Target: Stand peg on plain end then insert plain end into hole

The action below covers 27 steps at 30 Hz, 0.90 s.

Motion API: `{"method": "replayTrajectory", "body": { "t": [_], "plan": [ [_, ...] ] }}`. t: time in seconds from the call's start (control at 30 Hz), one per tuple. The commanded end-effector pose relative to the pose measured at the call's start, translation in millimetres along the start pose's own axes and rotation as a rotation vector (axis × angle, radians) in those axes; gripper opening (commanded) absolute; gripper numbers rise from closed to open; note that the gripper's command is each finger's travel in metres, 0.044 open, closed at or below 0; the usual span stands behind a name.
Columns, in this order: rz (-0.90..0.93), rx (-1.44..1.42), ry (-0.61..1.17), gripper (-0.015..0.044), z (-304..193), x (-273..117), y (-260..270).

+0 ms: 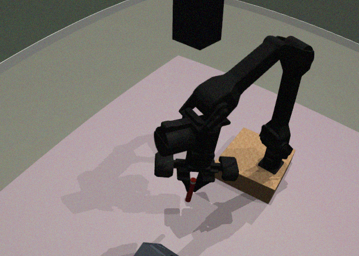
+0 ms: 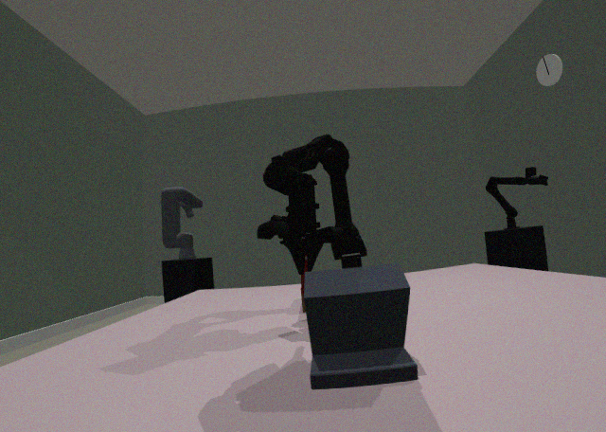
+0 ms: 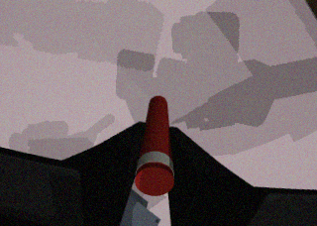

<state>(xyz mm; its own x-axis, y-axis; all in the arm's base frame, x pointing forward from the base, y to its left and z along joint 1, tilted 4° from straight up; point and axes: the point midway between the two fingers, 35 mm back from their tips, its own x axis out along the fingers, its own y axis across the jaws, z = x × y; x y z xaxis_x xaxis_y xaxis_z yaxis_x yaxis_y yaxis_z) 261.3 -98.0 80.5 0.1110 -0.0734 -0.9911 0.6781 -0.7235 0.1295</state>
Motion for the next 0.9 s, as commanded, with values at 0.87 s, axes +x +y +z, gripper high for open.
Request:
{"method": "replayTrajectory", "body": {
  "t": [0.87],
  "plan": [
    [0.154, -0.177, 0.127, 0.0, -20.3, 3.4, -4.1]
  ]
}}
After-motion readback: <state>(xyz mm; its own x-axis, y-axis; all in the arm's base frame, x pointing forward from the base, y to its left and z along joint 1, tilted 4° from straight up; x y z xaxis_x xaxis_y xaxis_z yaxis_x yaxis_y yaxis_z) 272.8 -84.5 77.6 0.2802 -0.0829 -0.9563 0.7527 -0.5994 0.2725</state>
